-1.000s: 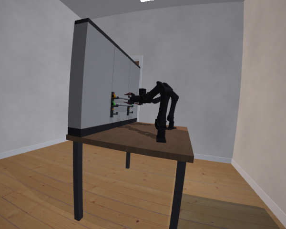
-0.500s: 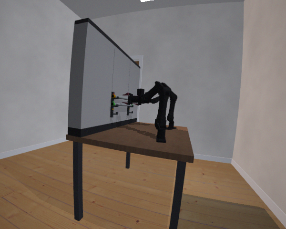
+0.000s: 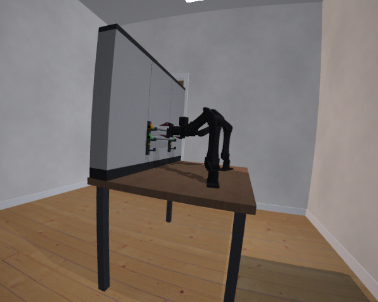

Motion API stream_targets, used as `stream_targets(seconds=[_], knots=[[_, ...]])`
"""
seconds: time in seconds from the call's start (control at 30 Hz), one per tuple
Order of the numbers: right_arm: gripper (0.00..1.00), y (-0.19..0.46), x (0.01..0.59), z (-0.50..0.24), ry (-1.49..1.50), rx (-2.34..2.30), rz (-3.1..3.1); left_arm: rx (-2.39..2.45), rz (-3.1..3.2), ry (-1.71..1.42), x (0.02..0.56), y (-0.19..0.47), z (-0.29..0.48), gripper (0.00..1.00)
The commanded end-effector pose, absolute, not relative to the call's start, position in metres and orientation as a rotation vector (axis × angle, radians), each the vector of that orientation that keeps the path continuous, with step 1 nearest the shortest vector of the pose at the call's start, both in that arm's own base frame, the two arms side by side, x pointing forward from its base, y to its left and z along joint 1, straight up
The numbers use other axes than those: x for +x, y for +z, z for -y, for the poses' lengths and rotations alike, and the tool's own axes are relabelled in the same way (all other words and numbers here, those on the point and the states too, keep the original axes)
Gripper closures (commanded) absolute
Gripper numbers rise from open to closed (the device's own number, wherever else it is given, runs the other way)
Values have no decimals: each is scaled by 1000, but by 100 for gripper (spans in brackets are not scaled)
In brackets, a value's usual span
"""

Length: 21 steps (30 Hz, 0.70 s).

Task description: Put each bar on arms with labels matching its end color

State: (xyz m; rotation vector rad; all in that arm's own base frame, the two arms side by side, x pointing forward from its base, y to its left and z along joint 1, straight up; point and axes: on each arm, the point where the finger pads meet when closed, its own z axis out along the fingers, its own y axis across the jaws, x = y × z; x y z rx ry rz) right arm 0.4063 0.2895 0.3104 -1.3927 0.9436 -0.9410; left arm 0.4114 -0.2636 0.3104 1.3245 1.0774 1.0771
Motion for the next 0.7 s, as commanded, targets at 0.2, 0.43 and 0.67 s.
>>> stream_targets(seconds=[0.2, 0.43, 0.67], knots=[[26, 325, 422, -293, -938, -1360, -938, 1291, -1070, 1071, 428, 325, 266, 26], [26, 325, 428, -296, -938, -1360, -938, 1291, -1070, 1071, 435, 325, 267, 26], [26, 325, 437, -299, -938, -1360, -938, 1291, -1070, 1071, 444, 325, 269, 26]])
